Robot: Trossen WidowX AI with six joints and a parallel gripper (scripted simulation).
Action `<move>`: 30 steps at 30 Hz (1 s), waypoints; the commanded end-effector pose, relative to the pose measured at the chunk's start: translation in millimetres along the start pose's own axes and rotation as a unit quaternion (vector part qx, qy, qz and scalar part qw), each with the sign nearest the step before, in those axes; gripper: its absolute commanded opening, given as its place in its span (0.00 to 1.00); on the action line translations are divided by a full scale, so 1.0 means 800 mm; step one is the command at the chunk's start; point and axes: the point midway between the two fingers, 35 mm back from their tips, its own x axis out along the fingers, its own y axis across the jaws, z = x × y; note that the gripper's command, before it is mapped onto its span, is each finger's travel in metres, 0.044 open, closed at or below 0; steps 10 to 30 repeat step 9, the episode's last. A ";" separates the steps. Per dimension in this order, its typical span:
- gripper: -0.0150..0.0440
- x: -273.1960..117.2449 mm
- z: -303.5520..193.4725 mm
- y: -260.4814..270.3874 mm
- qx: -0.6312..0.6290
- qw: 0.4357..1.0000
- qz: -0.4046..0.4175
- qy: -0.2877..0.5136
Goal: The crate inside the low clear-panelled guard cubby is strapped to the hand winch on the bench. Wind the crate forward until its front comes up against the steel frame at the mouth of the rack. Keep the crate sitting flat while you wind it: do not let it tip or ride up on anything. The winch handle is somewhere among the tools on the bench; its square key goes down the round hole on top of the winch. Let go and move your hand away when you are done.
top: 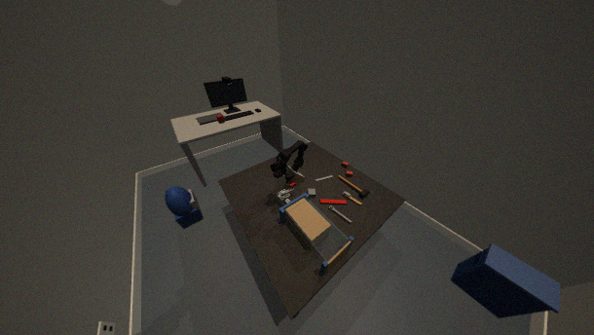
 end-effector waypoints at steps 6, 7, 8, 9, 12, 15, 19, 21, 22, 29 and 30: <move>1.00 0.022 0.035 0.001 0.001 0.999 -0.001 0.045; 1.00 0.022 0.035 0.001 0.001 0.999 -0.001 0.045; 1.00 0.022 0.035 0.001 0.001 0.999 -0.001 0.045; 1.00 0.022 0.035 0.001 0.001 0.999 -0.001 0.045; 1.00 0.022 0.035 0.001 0.001 0.999 -0.001 0.045; 1.00 0.022 0.035 0.001 0.001 0.999 -0.001 0.045; 1.00 0.022 0.035 0.001 0.001 0.999 -0.001 0.045; 1.00 0.022 0.035 0.001 0.001 0.999 -0.001 0.045; 1.00 0.022 0.035 0.001 0.001 0.999 -0.001 0.045; 1.00 0.022 0.035 0.001 0.001 0.999 -0.001 0.045; 1.00 0.022 0.035 0.001 0.001 0.999 -0.001 0.045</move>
